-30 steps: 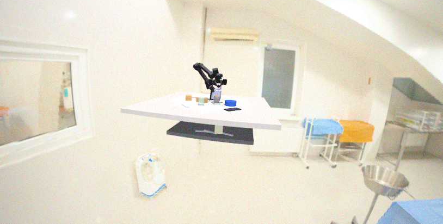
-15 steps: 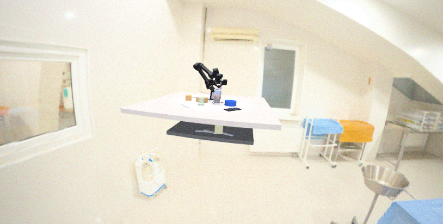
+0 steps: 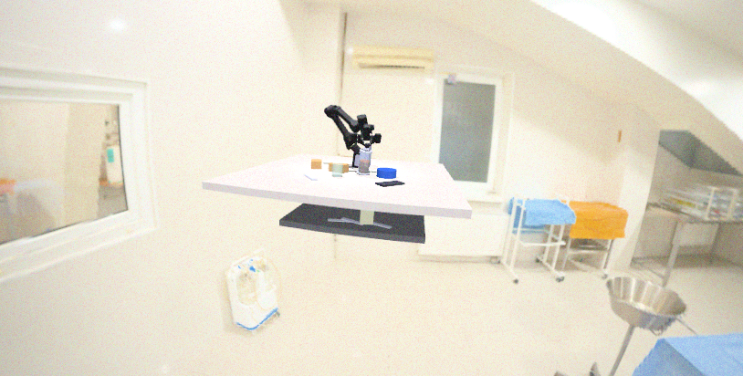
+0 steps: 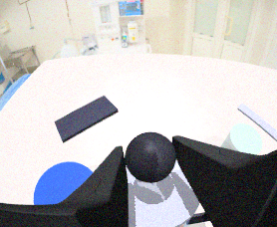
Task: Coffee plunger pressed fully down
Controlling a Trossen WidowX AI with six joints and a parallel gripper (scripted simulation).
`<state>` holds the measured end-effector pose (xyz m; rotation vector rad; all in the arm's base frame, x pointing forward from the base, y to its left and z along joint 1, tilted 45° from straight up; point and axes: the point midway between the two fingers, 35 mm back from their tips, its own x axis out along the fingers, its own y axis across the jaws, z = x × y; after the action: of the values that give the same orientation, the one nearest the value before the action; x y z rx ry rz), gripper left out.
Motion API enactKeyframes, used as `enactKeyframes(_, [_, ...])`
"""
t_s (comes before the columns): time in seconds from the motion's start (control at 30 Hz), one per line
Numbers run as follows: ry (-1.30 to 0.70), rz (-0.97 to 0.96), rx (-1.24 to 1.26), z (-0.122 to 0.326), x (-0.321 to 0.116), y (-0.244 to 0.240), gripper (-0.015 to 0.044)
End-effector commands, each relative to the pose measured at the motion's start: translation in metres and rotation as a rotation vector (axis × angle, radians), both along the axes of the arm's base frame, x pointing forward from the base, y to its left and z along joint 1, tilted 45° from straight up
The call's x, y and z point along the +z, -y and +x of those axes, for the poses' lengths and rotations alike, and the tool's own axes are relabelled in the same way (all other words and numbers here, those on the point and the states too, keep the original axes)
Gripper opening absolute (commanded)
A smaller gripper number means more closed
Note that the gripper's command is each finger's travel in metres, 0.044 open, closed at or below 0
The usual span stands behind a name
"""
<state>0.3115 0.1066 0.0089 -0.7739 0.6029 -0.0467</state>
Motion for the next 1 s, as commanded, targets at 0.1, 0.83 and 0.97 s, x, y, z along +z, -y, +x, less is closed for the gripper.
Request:
enactKeyframes(0.1, [-0.013,-0.014,-0.007,-0.0002,-0.0036,0.0033,0.0125])
enactKeyframes(0.83, [-0.002,-0.003,-0.002,0.0007,-0.0009,0.0,0.0282])
enactKeyframes(0.97, [-0.002,-0.003,-0.002,0.0007,-0.0009,0.0,0.0387])
